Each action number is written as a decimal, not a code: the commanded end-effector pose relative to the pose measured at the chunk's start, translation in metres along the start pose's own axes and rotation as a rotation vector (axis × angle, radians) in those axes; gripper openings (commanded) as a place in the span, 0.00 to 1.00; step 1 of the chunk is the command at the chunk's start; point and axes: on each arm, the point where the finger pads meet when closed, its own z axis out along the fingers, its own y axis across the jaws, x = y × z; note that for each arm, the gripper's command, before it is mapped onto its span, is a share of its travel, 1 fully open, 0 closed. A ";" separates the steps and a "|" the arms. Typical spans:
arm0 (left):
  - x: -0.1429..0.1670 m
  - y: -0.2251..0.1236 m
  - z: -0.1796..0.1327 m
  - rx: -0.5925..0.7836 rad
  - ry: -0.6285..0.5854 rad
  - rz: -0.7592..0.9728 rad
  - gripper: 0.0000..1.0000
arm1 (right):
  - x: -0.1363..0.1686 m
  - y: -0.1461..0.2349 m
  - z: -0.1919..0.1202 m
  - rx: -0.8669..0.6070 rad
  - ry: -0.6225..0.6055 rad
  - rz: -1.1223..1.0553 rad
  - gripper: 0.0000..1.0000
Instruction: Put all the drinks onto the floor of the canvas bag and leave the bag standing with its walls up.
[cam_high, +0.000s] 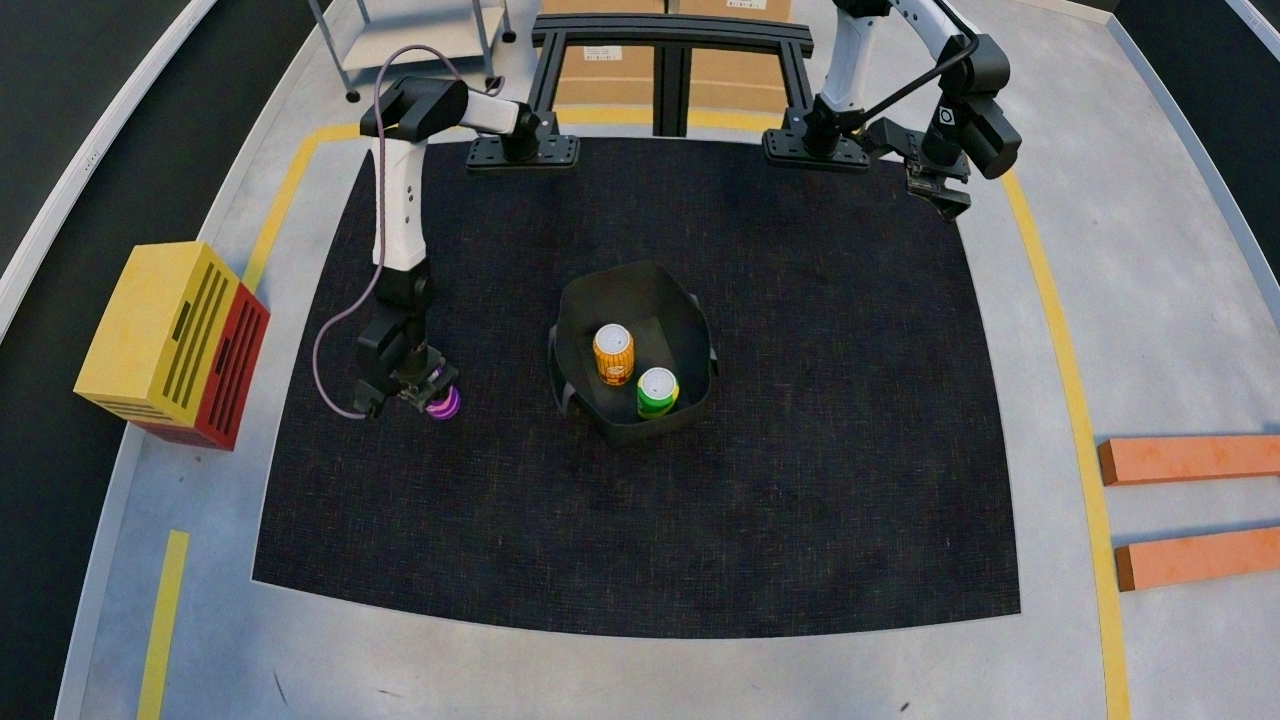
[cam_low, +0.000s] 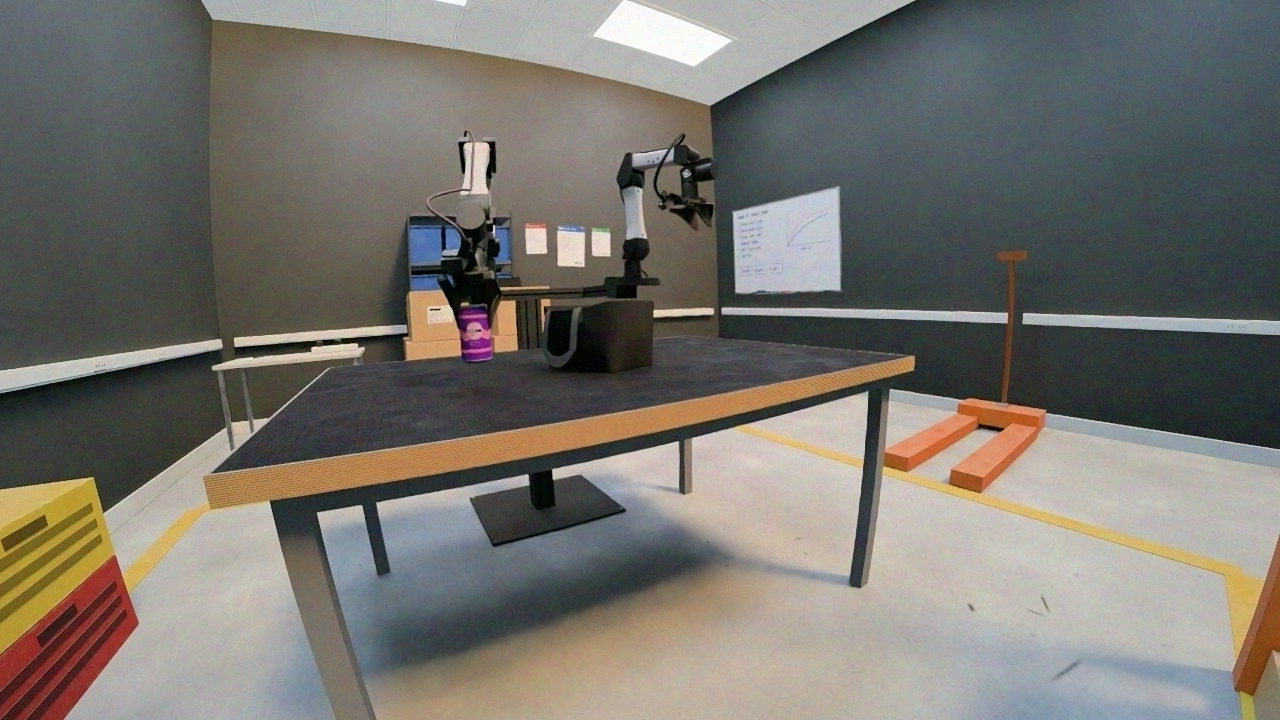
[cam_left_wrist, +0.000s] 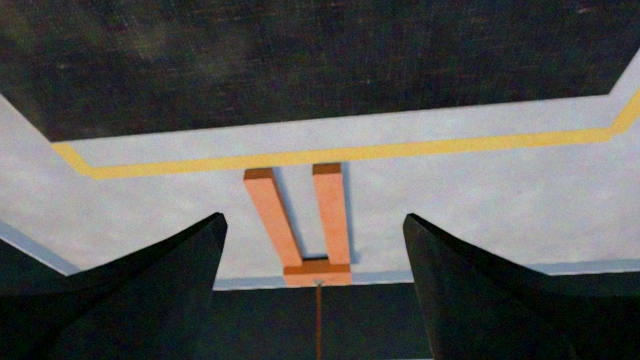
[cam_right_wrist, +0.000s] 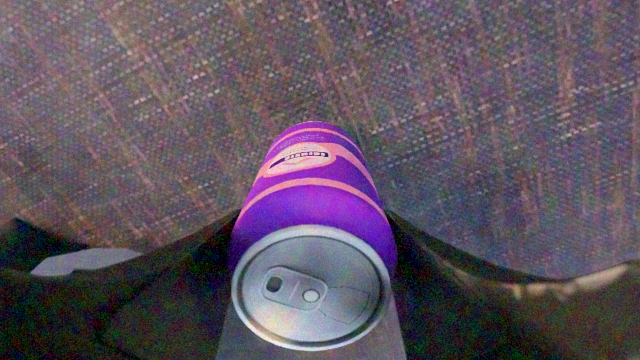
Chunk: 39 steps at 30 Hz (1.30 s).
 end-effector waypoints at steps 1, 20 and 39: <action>0.002 0.001 0.000 0.002 0.005 0.010 0.91 | -0.063 0.009 -0.037 -0.015 -0.158 0.011 0.74; 0.002 0.001 0.000 0.002 0.005 0.010 0.91 | -0.076 0.008 -0.063 -0.023 -0.189 0.016 0.74; 0.002 0.001 0.000 0.002 0.006 0.010 0.91 | -0.067 0.010 -0.061 -0.021 -0.185 0.014 0.74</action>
